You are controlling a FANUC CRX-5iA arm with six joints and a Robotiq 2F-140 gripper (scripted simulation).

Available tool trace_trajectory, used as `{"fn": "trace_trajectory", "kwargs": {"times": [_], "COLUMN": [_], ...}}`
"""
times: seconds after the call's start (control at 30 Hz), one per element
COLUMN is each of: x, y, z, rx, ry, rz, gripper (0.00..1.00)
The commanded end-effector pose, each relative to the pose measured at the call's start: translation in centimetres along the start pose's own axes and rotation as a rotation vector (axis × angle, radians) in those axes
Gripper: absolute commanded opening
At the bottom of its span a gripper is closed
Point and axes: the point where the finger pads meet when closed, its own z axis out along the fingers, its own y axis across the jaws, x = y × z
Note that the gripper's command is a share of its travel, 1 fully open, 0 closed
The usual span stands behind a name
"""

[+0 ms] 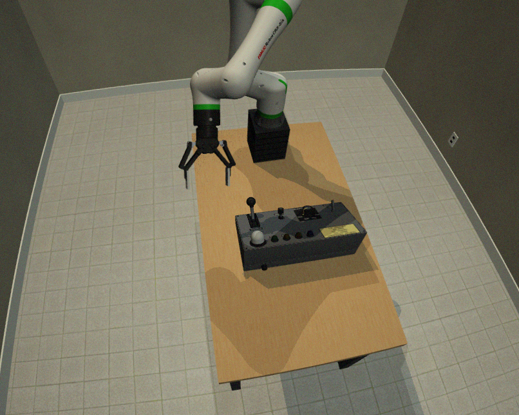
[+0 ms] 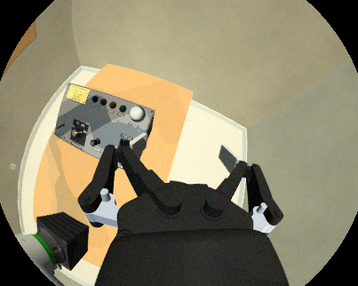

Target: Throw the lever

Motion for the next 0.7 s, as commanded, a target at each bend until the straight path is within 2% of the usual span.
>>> {"fn": "trace_trajectory", "kwargs": {"times": [0.0,0.33,0.53,0.6,0.67], "x": [0.0,1.2,5.0,5.0,7.0], "y": [0.0,0.3,1.2,1.2,1.5], "z": [0.0,0.3,1.2,1.2,1.8], "rx": [0.000,0.008,0.033,0.033,0.045], "ry": [0.000,0.000,-0.001,-0.001,-0.002], "rz": [0.000,-0.013,-0.054,-0.054,-0.076], "gripper": [1.00,1.00,1.00,1.00,1.00]}}
